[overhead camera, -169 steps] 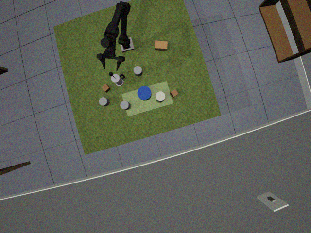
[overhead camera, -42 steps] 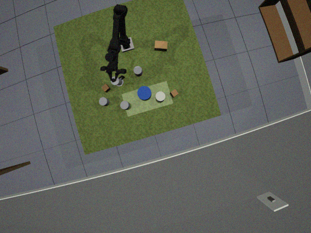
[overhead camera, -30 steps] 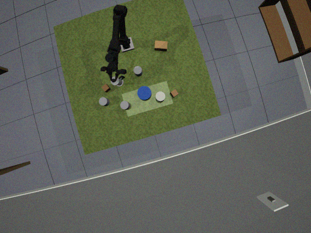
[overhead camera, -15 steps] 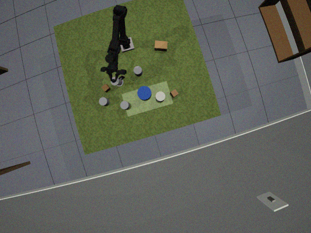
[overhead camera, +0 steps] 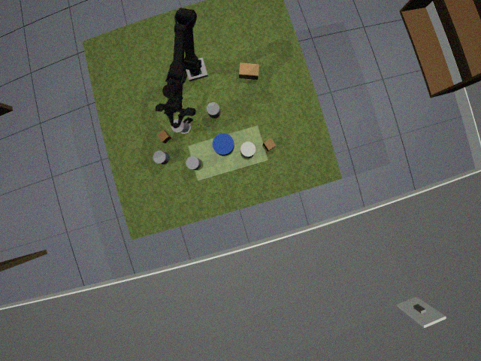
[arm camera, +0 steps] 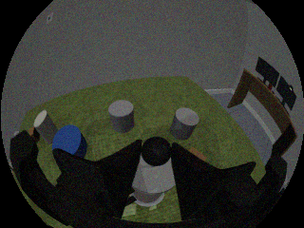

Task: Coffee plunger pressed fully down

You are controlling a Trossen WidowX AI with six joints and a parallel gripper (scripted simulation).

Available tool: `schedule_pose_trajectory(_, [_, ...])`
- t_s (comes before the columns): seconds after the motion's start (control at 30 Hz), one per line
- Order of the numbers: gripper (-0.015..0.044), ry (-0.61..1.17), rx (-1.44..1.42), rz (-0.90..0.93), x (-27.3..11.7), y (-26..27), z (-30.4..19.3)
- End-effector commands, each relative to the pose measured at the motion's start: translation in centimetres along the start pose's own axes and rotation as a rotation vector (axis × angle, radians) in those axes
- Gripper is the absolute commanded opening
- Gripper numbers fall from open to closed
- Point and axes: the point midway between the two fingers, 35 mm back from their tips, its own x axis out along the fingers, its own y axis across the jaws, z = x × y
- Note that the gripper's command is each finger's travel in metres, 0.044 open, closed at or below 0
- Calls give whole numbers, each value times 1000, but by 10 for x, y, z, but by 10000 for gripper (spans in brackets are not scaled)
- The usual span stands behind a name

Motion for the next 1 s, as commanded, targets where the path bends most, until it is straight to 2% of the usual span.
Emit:
schedule_pose_trajectory(0.0, [115,2,0,0,0,0,0])
schedule_pose_trajectory(0.4, [430,2,0,0,0,0,0])
schedule_pose_trajectory(0.6, [440,4,2,-1,-9,-1,11])
schedule_pose_trajectory(0.83, [440,17,9,-3,-64,-2,55])
schedule_pose_trajectory(0.97, [440,17,9,-3,-63,-2,52])
